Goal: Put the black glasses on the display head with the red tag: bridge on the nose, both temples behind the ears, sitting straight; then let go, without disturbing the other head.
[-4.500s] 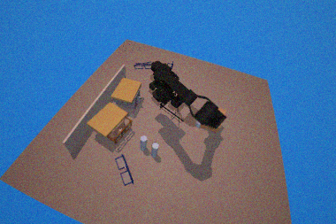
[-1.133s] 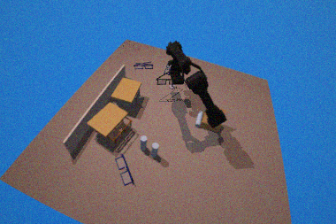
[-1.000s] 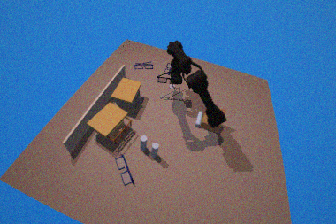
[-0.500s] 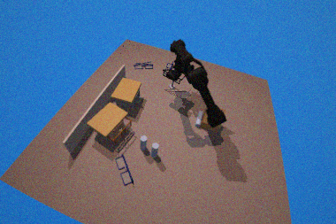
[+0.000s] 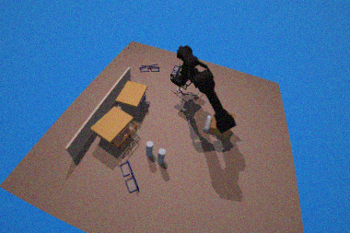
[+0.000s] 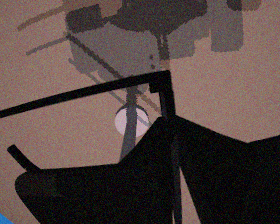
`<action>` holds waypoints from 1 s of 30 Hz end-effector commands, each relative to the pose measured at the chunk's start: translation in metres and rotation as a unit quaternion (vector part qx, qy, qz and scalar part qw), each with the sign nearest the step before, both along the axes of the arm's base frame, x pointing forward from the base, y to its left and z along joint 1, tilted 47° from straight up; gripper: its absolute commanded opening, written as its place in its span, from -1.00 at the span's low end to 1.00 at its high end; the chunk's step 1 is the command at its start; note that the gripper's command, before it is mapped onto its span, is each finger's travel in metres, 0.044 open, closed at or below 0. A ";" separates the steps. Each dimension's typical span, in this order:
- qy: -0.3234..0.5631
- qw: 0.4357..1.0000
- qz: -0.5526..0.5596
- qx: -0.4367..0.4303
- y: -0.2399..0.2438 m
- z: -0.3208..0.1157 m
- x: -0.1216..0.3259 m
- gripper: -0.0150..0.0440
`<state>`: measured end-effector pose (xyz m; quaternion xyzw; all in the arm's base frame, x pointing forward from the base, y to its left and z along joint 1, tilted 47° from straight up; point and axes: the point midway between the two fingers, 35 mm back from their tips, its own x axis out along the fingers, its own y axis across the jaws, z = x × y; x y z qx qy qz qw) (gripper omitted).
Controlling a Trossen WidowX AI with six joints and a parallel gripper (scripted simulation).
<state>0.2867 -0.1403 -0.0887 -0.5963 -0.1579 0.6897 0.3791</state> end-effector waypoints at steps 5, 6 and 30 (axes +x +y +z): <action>0.004 1.000 -0.001 0.006 0.025 -0.021 -0.003 -0.49; 0.004 1.000 -0.001 0.006 0.025 -0.021 -0.003 -0.49; 0.004 1.000 -0.001 0.006 0.034 -0.011 -0.008 -0.49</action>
